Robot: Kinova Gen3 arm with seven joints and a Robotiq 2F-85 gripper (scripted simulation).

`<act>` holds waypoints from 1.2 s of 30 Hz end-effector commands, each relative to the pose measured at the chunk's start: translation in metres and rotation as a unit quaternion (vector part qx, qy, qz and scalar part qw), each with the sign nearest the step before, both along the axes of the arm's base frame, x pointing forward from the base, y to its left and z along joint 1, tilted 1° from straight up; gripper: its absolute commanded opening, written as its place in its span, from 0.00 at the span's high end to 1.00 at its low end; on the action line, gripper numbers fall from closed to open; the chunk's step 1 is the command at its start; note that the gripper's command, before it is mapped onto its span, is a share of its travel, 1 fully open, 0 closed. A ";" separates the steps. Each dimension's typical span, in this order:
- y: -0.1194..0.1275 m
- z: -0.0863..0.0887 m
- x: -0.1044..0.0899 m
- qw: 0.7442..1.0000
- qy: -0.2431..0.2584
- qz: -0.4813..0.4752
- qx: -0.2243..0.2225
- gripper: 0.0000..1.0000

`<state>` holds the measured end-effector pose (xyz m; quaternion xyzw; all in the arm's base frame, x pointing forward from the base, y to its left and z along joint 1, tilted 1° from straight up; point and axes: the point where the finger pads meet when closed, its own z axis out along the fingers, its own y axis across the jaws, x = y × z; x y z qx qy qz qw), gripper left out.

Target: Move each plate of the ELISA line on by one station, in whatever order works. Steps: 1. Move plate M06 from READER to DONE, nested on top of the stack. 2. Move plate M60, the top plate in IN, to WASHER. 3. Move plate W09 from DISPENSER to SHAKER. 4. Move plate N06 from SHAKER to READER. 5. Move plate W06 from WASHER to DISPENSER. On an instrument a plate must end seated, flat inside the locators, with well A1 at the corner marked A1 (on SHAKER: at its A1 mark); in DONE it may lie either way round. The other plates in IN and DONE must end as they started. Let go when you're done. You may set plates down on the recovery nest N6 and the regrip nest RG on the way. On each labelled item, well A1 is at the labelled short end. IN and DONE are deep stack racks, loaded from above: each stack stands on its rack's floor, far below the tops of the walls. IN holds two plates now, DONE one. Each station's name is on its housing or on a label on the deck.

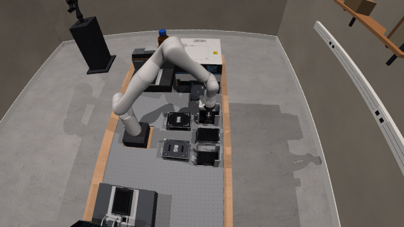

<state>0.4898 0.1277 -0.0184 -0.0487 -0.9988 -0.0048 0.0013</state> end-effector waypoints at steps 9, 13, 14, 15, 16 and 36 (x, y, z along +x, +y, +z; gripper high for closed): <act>0.000 -0.002 0.001 1.000 -0.001 0.000 0.000 0.06; 0.000 -0.004 0.001 1.000 -0.001 0.000 0.000 0.06; 0.000 -0.004 0.001 1.000 -0.001 0.000 0.000 0.06; 0.000 -0.004 0.001 1.000 -0.001 0.000 0.000 0.06; 0.000 -0.005 0.001 1.000 -0.001 0.000 0.000 0.06; 0.000 -0.009 0.001 1.000 -0.001 0.000 0.000 0.06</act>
